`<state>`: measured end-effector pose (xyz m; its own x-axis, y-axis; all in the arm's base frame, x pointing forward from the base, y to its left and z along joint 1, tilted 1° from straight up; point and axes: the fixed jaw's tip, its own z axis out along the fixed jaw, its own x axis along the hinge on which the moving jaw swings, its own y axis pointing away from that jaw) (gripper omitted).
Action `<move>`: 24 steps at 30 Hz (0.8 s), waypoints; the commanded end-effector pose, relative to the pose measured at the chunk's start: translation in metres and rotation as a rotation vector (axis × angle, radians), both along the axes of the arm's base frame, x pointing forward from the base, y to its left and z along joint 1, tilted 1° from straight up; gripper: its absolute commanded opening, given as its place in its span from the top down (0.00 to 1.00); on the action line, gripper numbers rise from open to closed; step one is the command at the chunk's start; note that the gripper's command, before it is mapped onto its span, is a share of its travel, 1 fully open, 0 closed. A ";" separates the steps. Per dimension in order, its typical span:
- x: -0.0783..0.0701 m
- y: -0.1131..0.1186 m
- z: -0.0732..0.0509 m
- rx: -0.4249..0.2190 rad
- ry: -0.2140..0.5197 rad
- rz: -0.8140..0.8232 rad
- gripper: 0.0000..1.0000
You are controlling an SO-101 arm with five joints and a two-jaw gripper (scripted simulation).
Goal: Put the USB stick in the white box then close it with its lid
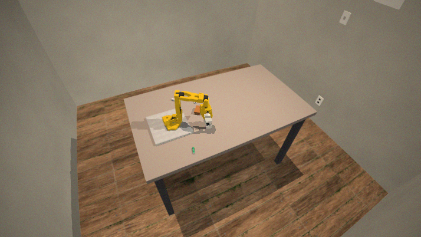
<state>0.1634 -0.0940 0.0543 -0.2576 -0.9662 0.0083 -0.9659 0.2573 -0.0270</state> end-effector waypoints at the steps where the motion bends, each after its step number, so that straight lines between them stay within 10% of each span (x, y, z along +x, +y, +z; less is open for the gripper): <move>1: 0.000 0.002 -0.001 0.009 0.012 -0.001 0.77; 24: 0.004 0.002 -0.001 0.009 0.012 -0.015 0.77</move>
<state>0.1663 -0.0937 0.0541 -0.2694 -0.9630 0.0074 -0.9627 0.2692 -0.0258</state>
